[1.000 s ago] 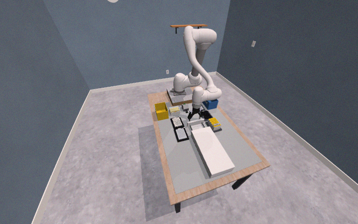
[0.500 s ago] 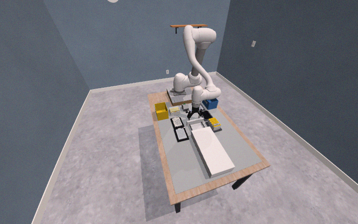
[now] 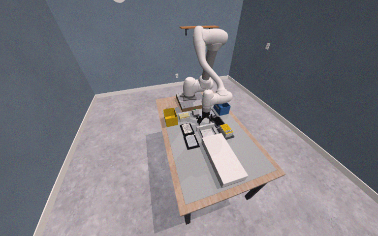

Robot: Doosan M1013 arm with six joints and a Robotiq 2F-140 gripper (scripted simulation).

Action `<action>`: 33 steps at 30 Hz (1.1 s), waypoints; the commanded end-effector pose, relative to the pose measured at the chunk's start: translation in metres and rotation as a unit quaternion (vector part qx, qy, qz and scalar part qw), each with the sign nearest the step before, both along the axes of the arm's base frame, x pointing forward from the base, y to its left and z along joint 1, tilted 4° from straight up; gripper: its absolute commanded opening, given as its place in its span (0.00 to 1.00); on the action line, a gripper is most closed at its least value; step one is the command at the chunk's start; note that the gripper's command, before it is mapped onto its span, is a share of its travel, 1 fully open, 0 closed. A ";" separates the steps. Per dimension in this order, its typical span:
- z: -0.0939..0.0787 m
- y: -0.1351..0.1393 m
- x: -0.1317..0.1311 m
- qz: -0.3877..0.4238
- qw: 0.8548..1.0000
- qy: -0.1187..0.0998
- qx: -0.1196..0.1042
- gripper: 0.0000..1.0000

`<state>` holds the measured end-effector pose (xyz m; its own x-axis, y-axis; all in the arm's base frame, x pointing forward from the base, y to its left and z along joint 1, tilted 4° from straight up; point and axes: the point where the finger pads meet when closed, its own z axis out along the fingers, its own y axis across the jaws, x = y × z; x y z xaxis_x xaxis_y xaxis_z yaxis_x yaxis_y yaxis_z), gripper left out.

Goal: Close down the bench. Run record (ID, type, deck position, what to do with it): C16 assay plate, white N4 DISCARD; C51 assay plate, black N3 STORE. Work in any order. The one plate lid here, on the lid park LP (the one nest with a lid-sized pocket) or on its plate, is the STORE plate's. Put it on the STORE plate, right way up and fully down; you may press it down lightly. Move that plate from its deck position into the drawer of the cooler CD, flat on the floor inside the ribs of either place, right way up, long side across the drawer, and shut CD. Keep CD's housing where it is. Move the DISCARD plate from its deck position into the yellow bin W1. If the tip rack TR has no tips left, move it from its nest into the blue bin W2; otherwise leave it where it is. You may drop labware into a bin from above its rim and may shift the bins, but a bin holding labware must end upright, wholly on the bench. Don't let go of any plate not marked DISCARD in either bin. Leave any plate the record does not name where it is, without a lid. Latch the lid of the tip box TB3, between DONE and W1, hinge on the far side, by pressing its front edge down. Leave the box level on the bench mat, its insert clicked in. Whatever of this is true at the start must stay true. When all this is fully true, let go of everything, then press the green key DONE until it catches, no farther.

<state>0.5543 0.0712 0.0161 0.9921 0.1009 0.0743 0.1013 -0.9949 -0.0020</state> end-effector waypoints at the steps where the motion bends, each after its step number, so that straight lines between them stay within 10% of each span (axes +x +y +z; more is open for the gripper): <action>1: 0.000 0.000 -0.005 0.000 1.000 0.000 0.000 0.00; 33: -0.002 -0.002 -0.022 0.000 1.000 0.000 0.000 0.00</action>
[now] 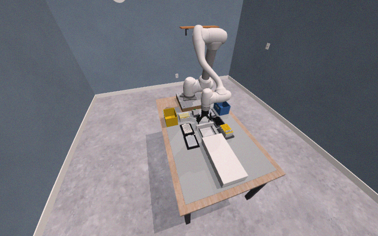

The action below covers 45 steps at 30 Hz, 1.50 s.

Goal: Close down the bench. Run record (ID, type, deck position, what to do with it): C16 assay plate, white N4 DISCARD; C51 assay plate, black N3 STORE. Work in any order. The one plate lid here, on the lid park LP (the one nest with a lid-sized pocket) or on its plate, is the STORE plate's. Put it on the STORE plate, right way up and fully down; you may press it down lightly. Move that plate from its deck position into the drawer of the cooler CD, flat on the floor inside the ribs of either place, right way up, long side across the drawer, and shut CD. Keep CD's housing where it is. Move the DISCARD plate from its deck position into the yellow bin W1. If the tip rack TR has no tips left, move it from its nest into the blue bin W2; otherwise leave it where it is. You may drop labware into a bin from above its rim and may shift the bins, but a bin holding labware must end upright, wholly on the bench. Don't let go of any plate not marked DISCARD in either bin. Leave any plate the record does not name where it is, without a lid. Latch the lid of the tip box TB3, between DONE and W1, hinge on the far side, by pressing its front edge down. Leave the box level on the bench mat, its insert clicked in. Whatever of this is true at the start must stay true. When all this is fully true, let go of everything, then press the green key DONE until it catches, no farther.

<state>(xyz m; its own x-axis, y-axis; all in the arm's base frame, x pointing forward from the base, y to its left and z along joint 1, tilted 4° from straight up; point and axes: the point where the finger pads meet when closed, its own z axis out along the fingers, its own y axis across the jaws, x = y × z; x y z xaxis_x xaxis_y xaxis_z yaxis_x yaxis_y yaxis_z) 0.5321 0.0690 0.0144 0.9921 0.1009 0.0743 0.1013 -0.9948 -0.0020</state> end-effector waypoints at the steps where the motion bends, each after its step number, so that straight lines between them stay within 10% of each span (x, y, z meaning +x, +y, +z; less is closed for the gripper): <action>1: 0.000 0.000 0.000 0.000 1.000 0.000 0.000 0.00; 20: 0.000 0.000 0.000 0.000 1.000 0.000 0.000 0.00; 21: 0.000 0.000 0.000 0.000 1.000 0.000 0.000 0.87; 45: 0.007 0.000 -0.001 0.000 1.000 0.000 0.000 0.87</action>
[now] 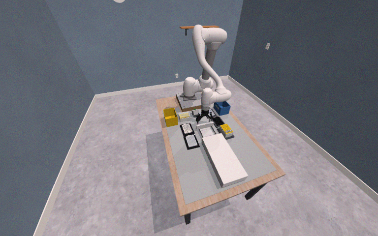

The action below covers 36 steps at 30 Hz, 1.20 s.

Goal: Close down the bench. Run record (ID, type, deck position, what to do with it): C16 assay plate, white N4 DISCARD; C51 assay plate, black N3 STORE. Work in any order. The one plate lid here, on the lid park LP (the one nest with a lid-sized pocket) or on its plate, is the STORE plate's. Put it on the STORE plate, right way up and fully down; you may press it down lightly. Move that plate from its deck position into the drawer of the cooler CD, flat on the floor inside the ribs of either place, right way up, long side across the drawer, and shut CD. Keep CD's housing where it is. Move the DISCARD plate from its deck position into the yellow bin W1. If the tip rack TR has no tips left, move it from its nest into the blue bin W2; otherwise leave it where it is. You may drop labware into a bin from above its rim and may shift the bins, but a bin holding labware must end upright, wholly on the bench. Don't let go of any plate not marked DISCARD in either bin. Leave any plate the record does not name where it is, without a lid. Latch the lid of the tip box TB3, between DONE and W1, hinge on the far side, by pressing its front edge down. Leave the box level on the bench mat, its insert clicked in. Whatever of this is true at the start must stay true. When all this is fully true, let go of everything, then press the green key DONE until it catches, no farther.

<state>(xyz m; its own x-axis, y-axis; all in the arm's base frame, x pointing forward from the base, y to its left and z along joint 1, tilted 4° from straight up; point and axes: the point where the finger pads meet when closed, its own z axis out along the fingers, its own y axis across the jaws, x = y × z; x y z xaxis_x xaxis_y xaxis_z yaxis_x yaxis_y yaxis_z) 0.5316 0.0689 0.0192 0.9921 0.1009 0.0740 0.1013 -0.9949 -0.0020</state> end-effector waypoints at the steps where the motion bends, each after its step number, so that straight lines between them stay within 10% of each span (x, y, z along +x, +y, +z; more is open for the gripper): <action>1: 0.003 0.000 0.000 0.000 1.000 0.000 0.000 0.87; 36: 0.044 0.000 -0.003 0.000 1.000 0.000 0.000 0.87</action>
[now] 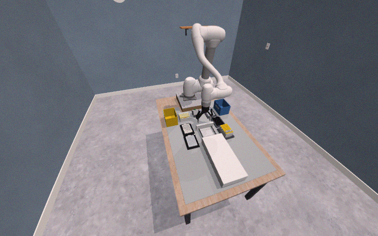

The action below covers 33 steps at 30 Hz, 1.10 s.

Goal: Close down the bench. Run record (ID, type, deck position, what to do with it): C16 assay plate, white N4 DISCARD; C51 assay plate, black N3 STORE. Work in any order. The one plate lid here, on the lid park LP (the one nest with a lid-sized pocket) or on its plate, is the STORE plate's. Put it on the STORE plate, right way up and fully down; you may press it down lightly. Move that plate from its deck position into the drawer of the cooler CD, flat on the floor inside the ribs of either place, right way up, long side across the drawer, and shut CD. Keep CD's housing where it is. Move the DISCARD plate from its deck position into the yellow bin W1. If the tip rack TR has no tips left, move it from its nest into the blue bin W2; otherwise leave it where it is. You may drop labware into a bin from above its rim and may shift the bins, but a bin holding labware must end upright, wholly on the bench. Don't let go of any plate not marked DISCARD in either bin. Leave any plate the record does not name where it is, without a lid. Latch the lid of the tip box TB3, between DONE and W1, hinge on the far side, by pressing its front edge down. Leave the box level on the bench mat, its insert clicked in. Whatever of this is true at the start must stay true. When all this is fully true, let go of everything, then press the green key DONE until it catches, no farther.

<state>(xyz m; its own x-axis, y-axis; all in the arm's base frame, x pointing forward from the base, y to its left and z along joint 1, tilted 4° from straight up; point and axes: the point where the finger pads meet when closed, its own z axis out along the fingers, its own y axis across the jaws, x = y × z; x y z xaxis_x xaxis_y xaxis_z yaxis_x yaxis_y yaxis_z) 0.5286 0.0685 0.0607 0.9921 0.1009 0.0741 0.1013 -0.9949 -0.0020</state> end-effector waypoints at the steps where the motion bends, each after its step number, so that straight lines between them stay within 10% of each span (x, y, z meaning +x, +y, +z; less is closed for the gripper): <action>1: 0.004 0.000 0.000 0.000 1.000 0.000 0.000 0.87; 33: 0.042 0.000 -0.003 0.000 1.000 0.000 0.000 0.87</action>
<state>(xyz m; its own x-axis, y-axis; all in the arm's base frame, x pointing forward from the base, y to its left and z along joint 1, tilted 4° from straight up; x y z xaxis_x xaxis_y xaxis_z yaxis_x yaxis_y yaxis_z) 0.5257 0.0681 0.0997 0.9921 0.1009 0.0741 0.1013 -0.9949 -0.0020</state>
